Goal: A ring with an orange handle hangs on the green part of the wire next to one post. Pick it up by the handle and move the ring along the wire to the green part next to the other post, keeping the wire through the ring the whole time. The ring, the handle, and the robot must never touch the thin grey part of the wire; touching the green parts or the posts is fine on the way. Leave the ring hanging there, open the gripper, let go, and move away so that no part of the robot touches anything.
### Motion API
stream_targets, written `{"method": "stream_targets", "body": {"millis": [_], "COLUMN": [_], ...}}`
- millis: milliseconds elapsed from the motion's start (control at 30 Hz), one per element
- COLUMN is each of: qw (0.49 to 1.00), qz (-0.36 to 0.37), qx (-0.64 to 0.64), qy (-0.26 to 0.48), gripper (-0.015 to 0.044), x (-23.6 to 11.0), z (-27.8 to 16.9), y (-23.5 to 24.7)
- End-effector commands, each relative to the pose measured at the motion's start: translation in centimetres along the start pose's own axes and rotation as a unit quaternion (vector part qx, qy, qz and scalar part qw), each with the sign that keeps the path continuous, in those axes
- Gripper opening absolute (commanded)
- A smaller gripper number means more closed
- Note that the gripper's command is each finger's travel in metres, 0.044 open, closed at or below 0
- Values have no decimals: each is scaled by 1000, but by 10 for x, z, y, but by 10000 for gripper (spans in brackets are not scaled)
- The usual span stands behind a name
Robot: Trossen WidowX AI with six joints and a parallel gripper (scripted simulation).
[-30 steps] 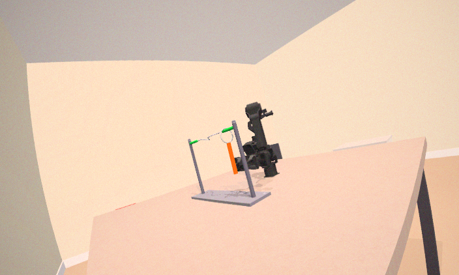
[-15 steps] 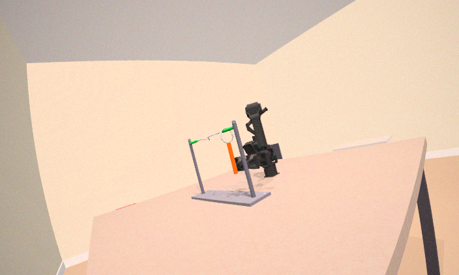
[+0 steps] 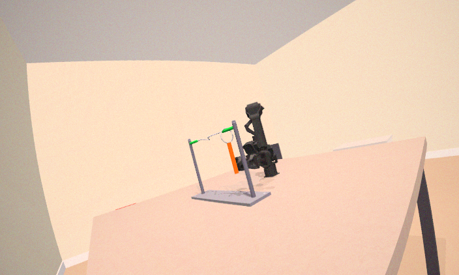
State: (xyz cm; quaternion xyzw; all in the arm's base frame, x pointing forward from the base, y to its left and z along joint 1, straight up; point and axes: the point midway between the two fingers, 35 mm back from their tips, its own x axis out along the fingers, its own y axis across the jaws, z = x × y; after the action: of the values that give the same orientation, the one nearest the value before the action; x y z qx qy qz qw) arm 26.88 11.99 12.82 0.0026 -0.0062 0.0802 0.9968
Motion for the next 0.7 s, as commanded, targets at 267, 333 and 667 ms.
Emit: {"method": "stream_targets", "body": {"millis": [267,333,667], "qw": [1000,1000,999], "qz": [-2,-1,-11], "qx": [-1,0,-3], "qy": [-1,2,35], "gripper": [160,212,440], "x": [0,-2,-33], "z": [1,1,11], "y": [-1,1,7]}}
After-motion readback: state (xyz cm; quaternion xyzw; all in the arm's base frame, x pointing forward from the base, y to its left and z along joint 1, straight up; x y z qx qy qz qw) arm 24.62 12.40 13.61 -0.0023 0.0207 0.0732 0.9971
